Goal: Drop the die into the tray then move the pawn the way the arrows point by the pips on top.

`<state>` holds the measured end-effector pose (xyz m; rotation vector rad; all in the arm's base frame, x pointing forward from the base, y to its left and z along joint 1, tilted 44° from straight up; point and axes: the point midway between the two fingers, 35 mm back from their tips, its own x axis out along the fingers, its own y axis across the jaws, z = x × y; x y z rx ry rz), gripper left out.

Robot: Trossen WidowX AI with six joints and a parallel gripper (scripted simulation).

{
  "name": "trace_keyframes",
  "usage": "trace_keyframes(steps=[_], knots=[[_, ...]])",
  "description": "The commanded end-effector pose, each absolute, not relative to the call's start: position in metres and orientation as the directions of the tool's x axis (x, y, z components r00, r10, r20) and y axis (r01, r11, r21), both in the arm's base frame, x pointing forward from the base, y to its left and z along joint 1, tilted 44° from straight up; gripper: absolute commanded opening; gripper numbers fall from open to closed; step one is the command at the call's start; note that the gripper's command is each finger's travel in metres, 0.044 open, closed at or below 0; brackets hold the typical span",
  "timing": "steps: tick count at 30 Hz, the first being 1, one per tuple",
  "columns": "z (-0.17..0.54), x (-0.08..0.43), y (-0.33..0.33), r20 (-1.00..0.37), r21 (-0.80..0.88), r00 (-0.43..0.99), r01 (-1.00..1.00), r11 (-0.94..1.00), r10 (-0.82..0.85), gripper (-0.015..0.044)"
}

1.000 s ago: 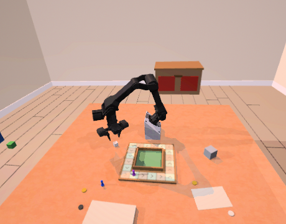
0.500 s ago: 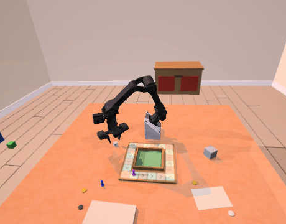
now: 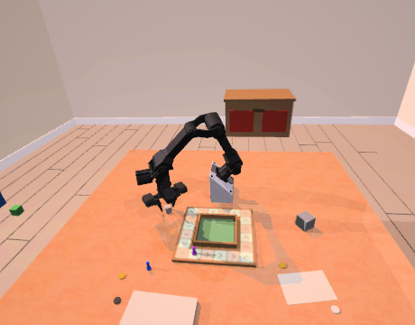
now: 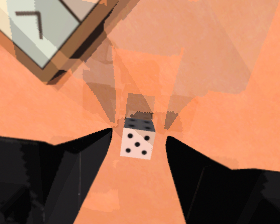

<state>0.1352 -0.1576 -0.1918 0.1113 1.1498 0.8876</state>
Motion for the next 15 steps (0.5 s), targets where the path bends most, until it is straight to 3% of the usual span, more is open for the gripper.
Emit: trace_keyframes(steps=[1,3,10,13,15], knots=[[-0.192,0.135,-0.154,-0.739,0.508,0.121,-0.547,0.665,0.663,0.017],[-0.192,0.135,-0.154,-0.739,0.508,0.121,-0.547,0.665,0.663,0.0118],[-0.192,0.135,-0.154,-0.739,0.508,0.121,-0.547,0.665,0.663,0.0071],[-0.189,0.135,-0.159,-0.739,0.508,0.121,-0.547,0.666,0.663,0.0],[-0.179,0.134,-0.17,-0.74,0.507,0.12,-0.546,0.666,0.662,0.0]])
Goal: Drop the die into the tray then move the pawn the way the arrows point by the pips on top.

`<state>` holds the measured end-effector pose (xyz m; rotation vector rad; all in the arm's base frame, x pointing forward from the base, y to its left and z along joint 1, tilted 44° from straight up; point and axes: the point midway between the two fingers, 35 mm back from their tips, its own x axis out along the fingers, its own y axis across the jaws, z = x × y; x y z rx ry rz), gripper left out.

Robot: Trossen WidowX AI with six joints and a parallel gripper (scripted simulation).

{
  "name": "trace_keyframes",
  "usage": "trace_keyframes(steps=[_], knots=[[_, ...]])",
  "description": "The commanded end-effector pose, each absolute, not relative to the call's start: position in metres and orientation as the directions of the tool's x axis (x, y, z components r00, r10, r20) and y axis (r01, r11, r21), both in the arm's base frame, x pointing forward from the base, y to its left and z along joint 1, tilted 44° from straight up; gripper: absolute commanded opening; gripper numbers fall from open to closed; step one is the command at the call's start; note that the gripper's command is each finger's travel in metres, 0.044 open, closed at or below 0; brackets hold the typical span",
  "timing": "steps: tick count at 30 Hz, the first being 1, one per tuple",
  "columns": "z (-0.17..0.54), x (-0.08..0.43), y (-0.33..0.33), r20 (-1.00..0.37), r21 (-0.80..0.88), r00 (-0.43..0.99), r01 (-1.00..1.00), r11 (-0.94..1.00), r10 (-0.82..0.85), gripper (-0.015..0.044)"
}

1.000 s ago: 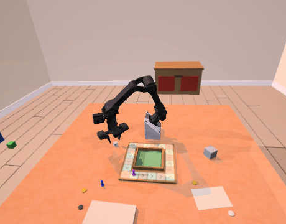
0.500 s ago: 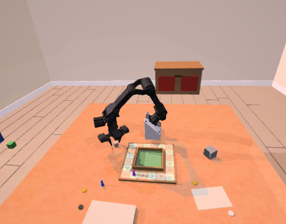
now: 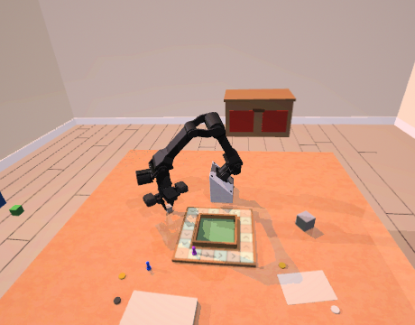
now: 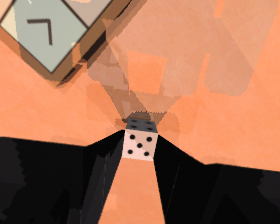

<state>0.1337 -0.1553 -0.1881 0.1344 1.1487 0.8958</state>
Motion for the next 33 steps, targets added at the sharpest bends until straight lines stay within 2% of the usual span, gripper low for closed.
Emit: trace_keyframes(steps=[1,11,17,33], knots=[[-0.173,0.134,-0.176,-0.74,0.507,0.12,-0.546,0.667,0.662,0.0],[-0.103,0.121,-0.229,-0.741,0.508,0.118,-0.545,0.667,0.661,0.0],[-0.097,0.121,-0.232,-0.741,0.516,0.118,-0.53,0.673,0.661,0.0],[-0.074,0.161,-0.213,-0.757,0.631,0.116,-0.125,0.766,0.643,0.0]])
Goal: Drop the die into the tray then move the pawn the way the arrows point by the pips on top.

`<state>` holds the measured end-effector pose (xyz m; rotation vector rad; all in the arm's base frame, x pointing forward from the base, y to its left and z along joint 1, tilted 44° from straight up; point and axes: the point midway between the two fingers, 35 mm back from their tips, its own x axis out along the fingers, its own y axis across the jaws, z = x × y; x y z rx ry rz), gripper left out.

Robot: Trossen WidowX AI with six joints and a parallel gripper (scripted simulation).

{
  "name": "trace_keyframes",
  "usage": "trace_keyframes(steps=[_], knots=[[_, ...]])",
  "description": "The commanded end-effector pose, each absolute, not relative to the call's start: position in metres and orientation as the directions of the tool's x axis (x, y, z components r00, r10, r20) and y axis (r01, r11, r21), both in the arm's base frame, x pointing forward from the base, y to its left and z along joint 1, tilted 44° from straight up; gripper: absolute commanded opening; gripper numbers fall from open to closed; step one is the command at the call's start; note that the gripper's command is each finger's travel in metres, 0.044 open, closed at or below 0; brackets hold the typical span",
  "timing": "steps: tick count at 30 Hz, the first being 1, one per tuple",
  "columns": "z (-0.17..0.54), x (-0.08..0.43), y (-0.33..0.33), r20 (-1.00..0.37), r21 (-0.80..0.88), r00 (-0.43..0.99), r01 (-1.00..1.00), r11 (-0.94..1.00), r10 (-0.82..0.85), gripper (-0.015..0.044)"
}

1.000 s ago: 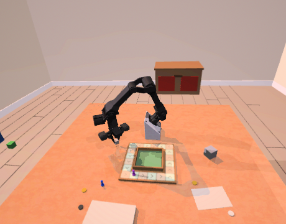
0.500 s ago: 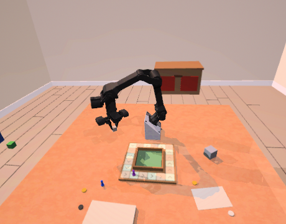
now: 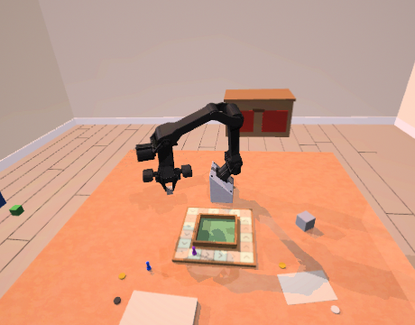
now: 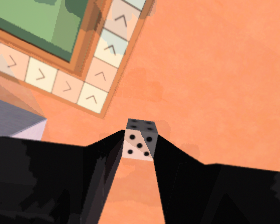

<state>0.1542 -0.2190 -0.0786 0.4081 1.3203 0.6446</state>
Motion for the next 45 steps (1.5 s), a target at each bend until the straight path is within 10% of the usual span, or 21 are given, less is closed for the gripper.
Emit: trace_keyframes(steps=[1,45], knots=[[-0.073,0.164,-0.212,-0.758,0.635,0.117,-0.098,0.767,0.642,0.0],[-0.009,0.246,-0.122,-0.755,0.391,0.127,0.875,0.285,0.643,0.0]])
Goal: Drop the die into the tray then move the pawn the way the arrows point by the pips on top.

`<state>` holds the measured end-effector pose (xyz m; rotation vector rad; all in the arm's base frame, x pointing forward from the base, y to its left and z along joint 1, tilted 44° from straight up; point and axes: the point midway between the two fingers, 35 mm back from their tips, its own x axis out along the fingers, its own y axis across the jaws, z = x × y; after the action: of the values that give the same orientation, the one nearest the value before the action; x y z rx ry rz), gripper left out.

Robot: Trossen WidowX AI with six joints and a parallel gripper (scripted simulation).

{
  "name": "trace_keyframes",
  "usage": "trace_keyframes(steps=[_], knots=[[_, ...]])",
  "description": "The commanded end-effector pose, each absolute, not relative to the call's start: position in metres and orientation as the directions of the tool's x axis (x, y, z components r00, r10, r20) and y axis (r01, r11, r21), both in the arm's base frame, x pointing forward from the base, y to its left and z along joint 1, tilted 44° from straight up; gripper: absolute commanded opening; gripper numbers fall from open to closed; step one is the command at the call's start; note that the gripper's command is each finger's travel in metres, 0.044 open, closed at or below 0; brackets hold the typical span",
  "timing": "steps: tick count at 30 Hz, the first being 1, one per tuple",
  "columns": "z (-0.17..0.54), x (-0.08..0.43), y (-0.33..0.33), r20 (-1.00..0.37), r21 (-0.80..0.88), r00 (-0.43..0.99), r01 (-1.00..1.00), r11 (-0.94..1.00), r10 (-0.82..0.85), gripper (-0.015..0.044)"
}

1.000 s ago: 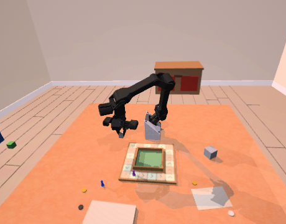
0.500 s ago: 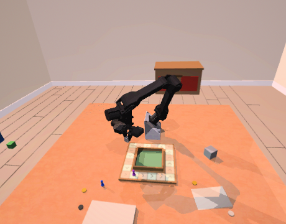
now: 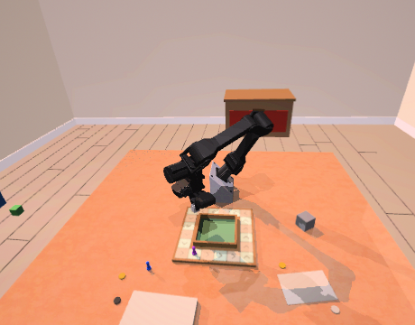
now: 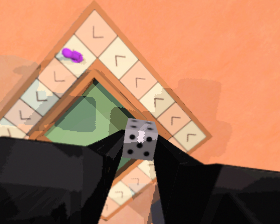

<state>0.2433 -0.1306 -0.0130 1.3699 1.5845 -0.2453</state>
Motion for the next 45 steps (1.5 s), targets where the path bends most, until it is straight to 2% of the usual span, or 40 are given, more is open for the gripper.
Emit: trace_keyframes(steps=[1,22,28,38,45], knots=[[-0.007,0.248,-0.119,-0.754,0.377,0.128,0.887,0.265,0.644,0.0],[0.022,0.266,-0.063,-0.729,0.035,0.125,0.989,-0.146,0.673,0.0],[0.022,0.267,-0.061,-0.731,0.02,0.121,0.987,-0.156,0.671,0.0],[0.012,0.259,-0.055,-0.894,-0.062,-0.01,0.993,-0.102,0.447,0.0],[0.009,0.257,-0.054,-0.971,-0.074,-0.046,0.991,-0.11,0.236,0.0]])
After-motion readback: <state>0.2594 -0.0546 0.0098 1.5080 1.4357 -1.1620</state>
